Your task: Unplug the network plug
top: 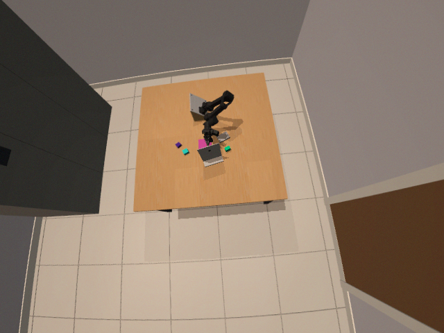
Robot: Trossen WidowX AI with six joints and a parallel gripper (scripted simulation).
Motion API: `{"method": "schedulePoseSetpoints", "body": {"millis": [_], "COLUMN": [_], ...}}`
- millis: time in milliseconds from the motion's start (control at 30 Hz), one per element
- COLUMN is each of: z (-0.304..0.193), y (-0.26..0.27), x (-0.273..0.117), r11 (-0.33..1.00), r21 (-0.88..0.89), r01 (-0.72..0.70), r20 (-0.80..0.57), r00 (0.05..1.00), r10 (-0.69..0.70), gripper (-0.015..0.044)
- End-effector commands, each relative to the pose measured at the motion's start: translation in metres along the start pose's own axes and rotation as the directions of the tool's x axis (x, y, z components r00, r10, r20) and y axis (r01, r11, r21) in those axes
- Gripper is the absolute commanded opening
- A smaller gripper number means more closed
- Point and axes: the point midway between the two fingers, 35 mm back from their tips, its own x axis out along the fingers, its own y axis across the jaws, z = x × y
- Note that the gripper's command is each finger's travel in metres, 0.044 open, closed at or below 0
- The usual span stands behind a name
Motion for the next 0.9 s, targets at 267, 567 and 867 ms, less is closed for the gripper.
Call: {"method": "schedulePoseSetpoints", "body": {"millis": [267,567,867], "z": [-0.003,-0.005,-0.007], "y": [-0.001,-0.001,-0.001], "x": [-0.008,-0.014,-0.019], "r11": [1.000,1.000,1.000], "r21": [-0.003,-0.003,-0.004], "r01": [0.002,0.002,0.002], "r20": [0.004,0.003,0.003], "r00": [1.000,1.000,1.000], "r10": [-0.002,-0.002,-0.002], "gripper": [0.0000,0.0000,0.0000]}}
